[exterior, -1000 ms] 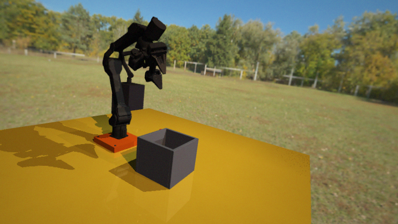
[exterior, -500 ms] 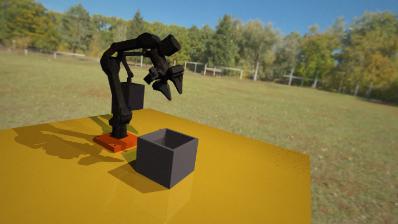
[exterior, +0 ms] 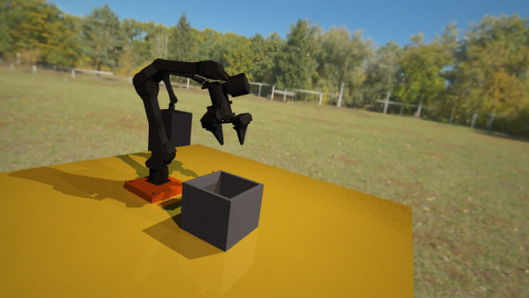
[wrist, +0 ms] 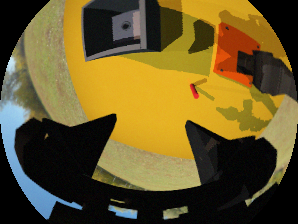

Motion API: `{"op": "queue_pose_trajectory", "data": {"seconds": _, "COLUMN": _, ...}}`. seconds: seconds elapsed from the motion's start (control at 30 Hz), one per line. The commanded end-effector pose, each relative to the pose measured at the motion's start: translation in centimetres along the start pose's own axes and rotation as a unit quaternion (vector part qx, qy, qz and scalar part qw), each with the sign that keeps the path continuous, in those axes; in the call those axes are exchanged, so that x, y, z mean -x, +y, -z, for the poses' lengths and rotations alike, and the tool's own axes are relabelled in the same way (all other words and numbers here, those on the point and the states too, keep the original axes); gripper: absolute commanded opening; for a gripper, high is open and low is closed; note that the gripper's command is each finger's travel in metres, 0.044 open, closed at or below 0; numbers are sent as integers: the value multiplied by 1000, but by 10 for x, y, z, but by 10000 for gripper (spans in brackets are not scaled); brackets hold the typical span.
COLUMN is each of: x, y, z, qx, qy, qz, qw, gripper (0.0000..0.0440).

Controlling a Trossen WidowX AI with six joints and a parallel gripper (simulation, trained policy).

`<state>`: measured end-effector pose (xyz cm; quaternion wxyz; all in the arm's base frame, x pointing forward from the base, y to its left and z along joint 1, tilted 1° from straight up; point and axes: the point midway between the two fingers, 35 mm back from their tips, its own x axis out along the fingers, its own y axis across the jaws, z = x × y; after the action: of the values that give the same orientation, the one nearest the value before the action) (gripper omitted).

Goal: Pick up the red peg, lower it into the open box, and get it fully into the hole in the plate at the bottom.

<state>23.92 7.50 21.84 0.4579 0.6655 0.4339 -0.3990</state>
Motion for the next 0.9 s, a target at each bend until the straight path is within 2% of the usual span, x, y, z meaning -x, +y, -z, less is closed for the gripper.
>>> {"op": "queue_pose_trajectory", "data": {"seconds": 0.0, "x": -12, "y": -14, "z": 4, "qx": 23, "qy": -2, "qz": 34, "qw": 999, "gripper": 440}}
{"op": "queue_pose_trajectory", "data": {"seconds": 0.4, "x": -45, "y": -61, "z": 10, "qx": 100, "qy": -16, "qz": 131, "qw": 986, "gripper": 440}}
{"op": "queue_pose_trajectory", "data": {"seconds": 0.87, "x": -81, "y": -96, "z": -4, "qx": 141, "qy": -25, "qz": 200, "qw": 969, "gripper": 440}}
